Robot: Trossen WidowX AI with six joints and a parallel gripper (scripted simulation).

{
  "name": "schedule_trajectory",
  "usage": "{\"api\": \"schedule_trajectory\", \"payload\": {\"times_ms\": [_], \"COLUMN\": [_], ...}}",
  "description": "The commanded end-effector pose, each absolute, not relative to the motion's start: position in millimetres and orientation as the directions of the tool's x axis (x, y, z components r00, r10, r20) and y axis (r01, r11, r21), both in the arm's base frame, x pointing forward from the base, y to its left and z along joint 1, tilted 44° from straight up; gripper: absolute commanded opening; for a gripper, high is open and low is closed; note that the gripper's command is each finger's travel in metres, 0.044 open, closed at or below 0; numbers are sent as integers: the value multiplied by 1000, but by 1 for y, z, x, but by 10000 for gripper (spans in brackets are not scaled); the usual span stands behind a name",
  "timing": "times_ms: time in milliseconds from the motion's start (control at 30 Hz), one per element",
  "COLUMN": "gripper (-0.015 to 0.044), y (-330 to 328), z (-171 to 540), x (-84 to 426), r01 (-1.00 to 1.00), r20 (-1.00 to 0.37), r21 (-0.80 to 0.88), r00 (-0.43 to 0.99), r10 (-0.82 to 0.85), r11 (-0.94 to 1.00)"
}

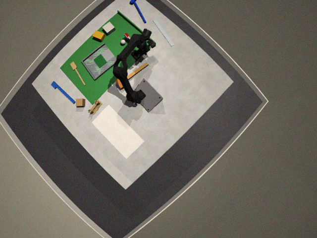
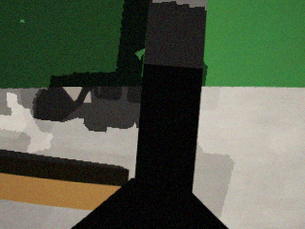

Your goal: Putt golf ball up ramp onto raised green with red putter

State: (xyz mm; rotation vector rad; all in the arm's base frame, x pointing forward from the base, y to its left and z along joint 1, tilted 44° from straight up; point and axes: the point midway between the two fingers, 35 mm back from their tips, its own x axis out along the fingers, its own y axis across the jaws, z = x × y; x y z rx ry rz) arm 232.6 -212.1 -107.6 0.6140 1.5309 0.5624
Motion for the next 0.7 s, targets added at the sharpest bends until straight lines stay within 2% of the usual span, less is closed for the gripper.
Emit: {"api": "schedule_trajectory", "payload": {"times_ms": [0,667], "gripper": [0,0], "y": [-207,-203], "z": [-113,-120], "x": [233,232], "r01": [49,45], "r20": [-729,-731], "r21": [683,680], "r00": [-17,-26], "r10": [684,682], "r11": [729,732]}}
